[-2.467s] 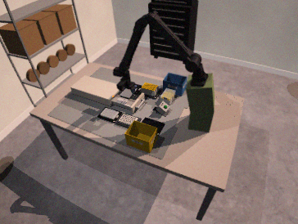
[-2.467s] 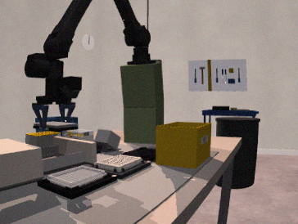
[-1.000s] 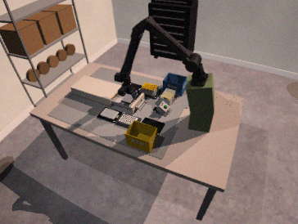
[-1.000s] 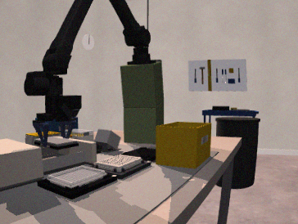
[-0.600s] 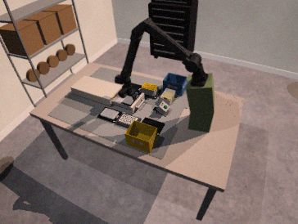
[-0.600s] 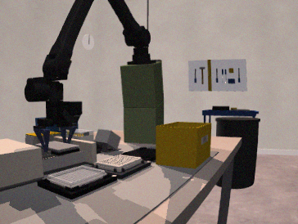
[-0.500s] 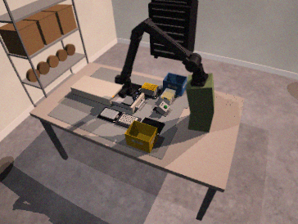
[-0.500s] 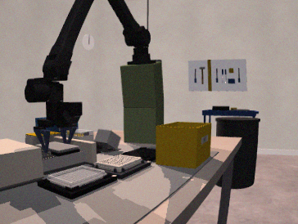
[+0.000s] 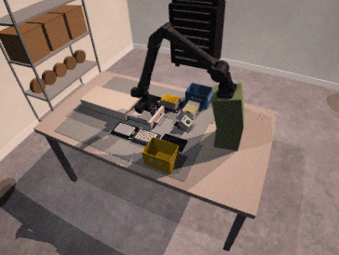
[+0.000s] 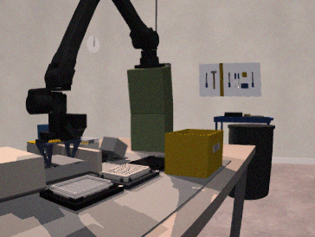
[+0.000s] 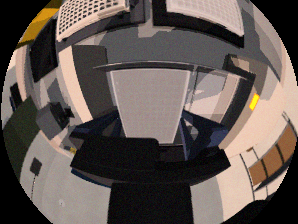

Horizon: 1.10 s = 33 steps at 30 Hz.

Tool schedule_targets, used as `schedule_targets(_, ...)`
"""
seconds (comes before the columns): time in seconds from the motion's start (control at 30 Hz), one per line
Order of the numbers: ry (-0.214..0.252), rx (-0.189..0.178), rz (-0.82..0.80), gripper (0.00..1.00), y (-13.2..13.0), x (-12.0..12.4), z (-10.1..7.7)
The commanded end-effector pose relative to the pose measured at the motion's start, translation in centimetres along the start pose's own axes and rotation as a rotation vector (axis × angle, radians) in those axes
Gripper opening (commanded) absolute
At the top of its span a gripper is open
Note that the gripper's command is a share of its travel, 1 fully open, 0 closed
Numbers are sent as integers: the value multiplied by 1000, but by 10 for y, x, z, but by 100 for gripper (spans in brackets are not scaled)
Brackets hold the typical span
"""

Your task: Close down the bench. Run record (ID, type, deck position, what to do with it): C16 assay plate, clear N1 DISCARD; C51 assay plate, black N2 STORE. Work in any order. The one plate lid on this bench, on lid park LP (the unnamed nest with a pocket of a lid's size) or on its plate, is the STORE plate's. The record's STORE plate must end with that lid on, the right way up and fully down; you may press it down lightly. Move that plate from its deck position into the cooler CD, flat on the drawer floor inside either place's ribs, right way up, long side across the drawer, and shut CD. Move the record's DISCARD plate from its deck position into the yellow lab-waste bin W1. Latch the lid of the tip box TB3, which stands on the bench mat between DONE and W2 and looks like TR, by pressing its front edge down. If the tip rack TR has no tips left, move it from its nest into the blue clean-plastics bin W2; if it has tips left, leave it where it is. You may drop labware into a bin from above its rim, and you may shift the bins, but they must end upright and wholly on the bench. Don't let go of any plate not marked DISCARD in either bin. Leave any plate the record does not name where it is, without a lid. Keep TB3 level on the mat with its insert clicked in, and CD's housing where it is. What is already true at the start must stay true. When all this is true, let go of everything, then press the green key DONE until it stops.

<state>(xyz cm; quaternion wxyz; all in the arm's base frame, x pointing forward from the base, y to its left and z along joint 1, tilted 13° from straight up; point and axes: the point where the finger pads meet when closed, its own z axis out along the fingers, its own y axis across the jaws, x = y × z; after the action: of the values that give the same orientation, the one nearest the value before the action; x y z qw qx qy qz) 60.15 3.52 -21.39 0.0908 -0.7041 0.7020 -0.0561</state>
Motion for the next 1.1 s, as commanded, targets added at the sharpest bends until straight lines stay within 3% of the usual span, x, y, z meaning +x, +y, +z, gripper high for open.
schedule_targets(0.0, -5, 74, -10, 0, -37, -12, -21)
schedule_targets(0.53, -4, 52, -10, 0, -21, -11, -18)
schedule_targets(0.7, -5, 64, -10, 0, -28, -11, -20)
schedule_targets(0.77, -3, 43, -3, 0, -21, -4, -12)
schedule_targets(1.07, -3, 43, -3, 0, -20, -4, -12)
